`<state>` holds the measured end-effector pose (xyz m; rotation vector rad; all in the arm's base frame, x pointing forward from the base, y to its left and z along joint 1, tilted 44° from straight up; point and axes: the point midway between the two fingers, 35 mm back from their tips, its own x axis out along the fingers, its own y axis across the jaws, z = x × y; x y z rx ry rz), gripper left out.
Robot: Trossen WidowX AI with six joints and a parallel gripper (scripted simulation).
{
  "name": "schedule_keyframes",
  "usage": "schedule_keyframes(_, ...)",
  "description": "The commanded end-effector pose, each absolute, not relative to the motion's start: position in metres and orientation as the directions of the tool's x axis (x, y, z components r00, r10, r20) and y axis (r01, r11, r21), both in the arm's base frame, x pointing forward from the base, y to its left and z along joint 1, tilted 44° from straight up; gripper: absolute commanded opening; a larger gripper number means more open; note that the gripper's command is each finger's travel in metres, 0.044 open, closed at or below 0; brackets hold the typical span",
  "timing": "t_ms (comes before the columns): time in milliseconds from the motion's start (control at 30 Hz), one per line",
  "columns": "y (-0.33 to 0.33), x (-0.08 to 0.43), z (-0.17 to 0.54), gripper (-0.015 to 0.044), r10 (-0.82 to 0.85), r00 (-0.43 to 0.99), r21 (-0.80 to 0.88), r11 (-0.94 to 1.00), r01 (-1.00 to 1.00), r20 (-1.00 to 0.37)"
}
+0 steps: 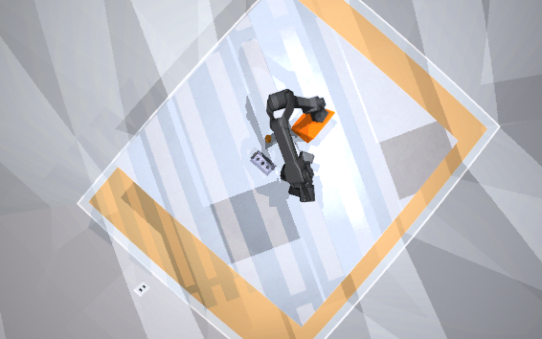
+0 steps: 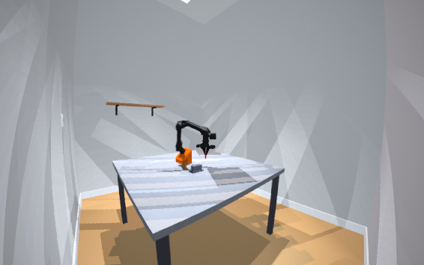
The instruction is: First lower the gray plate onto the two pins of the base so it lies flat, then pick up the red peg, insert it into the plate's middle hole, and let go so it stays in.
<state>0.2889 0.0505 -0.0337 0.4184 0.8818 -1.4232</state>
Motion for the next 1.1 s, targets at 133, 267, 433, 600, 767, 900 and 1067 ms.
schedule_keyframes(133,0.036,0.300,-0.019,0.0000,-0.672,-0.083,-0.246,0.152,0.957,-0.736)
schedule_keyframes(267,0.028,0.305,-0.012,0.0000,-0.671,-0.082,-0.245,0.152,0.957,-0.737)
schedule_keyframes(433,0.018,0.311,-0.003,0.0000,-0.670,-0.081,-0.245,0.153,0.958,-0.738)
schedule_keyframes(600,0.007,0.316,0.007,0.0000,-0.670,-0.081,-0.244,0.153,0.958,-0.738)
schedule_keyframes(767,-0.004,0.321,0.016,0.0000,-0.671,-0.081,-0.243,0.152,0.958,-0.737)
schedule_keyframes(900,-0.012,0.324,0.024,0.0000,-0.672,-0.080,-0.244,0.153,0.958,-0.736)
schedule_keyframes(1067,-0.022,0.327,0.033,0.0000,-0.674,-0.080,-0.244,0.153,0.958,-0.735)
